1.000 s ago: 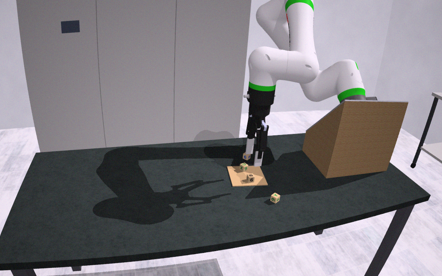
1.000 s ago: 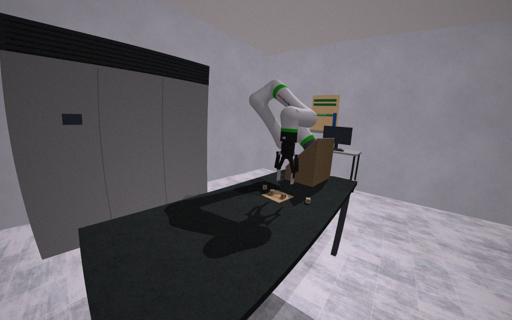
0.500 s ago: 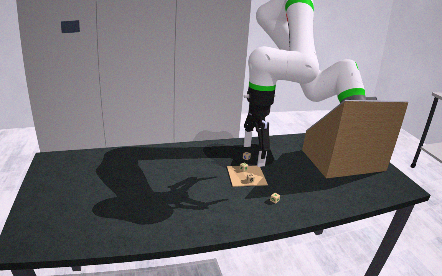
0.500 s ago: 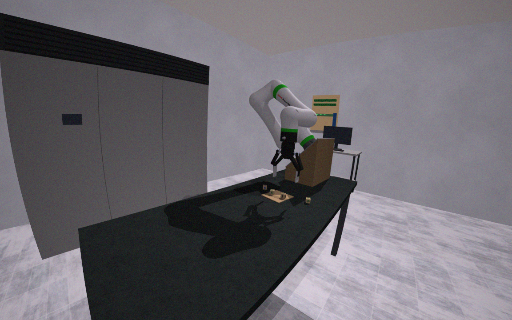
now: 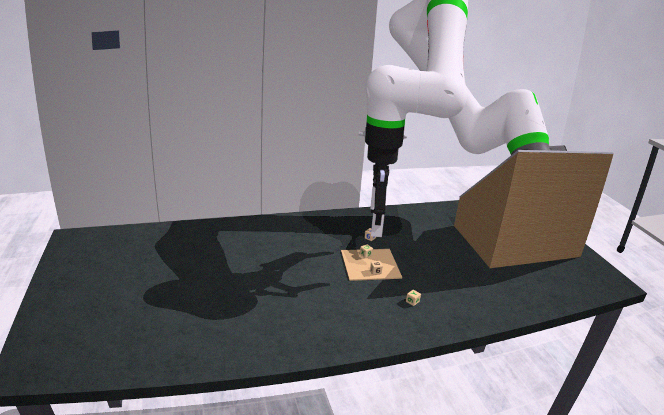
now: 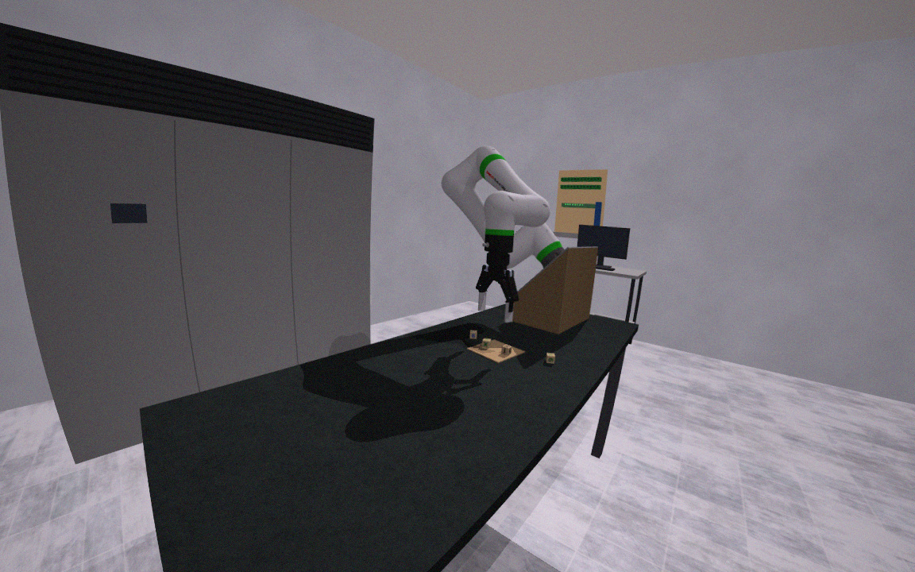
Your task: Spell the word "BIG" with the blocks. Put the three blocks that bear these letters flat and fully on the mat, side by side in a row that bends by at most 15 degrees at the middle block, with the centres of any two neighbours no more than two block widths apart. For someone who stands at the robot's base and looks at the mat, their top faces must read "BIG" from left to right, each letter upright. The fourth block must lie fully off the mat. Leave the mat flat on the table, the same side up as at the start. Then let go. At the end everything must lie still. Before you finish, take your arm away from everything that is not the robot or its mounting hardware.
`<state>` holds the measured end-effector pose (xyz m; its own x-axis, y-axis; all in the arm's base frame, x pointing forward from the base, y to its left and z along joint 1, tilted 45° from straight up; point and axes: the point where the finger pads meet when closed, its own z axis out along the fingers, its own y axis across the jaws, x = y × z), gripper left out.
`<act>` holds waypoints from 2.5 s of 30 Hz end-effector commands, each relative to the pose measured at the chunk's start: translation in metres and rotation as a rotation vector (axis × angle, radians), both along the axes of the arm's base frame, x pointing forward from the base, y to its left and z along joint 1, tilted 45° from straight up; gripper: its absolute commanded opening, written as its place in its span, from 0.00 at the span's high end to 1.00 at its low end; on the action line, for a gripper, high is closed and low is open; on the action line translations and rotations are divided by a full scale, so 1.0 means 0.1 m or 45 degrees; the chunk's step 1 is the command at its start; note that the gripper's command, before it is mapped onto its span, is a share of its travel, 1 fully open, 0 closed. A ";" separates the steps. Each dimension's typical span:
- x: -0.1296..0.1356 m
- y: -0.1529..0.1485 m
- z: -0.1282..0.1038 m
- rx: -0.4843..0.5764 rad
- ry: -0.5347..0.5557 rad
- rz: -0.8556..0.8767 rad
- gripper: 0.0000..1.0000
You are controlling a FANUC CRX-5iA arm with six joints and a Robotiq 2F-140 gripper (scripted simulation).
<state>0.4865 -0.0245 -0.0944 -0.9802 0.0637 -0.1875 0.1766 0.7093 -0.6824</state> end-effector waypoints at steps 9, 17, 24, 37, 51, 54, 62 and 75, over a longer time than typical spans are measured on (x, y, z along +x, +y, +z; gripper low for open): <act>-0.08 -0.52 0.45 0.041 -0.324 -0.307 0.00; -0.18 -0.83 0.70 0.061 -0.511 -0.494 0.00; -0.19 -0.85 0.72 0.063 -0.527 -0.510 0.63; -0.19 -0.85 0.72 0.063 -0.527 -0.510 0.63; -0.19 -0.85 0.72 0.063 -0.527 -0.510 0.63; -0.19 -0.85 0.72 0.063 -0.527 -0.510 0.63; -0.18 -0.86 0.71 0.063 -0.527 -0.510 0.63; -0.17 -0.91 0.66 0.065 -0.527 -0.509 0.63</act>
<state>0.4687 -0.1153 -0.0281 -0.7236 0.4335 -0.5371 0.6829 0.5623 -0.4662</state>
